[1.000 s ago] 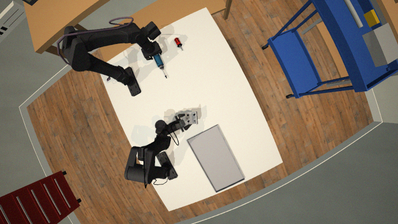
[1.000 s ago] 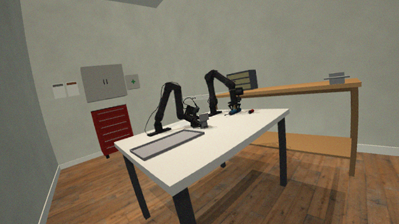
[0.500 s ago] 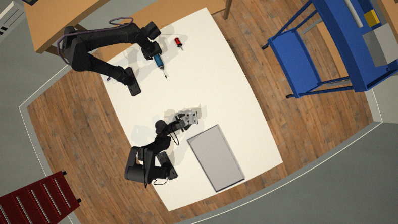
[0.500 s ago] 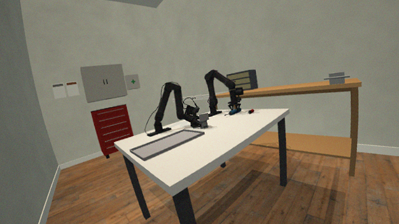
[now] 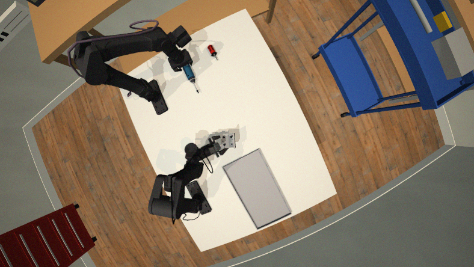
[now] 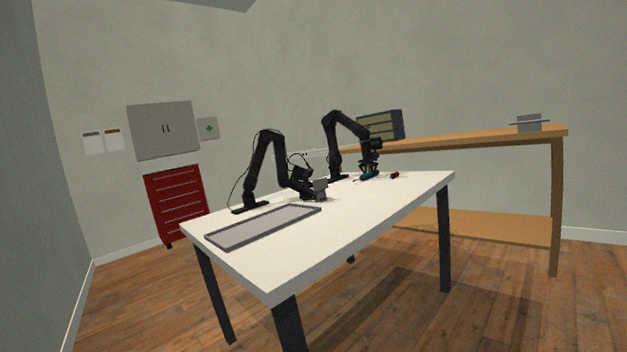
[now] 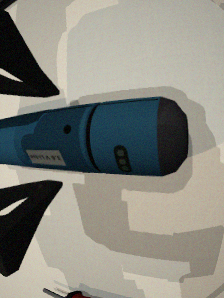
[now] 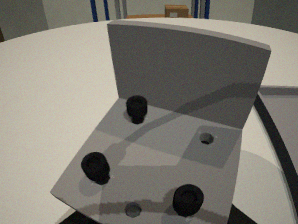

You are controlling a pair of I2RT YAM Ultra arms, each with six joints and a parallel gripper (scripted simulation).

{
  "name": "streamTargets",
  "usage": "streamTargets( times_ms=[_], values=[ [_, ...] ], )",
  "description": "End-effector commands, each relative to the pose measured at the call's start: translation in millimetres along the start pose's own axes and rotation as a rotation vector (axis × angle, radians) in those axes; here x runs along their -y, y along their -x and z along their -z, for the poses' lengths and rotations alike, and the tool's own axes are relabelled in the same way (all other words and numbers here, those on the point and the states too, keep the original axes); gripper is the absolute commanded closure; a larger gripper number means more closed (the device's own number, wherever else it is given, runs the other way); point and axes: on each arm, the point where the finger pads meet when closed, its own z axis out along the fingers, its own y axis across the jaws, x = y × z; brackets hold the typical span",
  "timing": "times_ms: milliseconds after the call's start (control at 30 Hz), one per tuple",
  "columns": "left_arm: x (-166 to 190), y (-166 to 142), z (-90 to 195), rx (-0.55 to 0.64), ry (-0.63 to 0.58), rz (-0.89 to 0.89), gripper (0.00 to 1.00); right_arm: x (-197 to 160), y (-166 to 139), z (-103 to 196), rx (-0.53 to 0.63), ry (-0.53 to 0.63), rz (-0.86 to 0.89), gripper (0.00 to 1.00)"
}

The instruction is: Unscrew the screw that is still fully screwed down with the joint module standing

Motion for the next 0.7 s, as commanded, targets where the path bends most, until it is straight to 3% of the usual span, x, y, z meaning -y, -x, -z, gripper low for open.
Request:
streamTargets(
  times_ms=[0,667],
  values=[
    [10,1,22,0.012,-0.044,-0.011,0.35,-2,5,0,0.013,0.003,-0.019,0.41],
    [8,1,53,0.012,-0.041,-0.010,0.35,-2,5,0,0.013,0.003,-0.019,0.41]
  ],
)
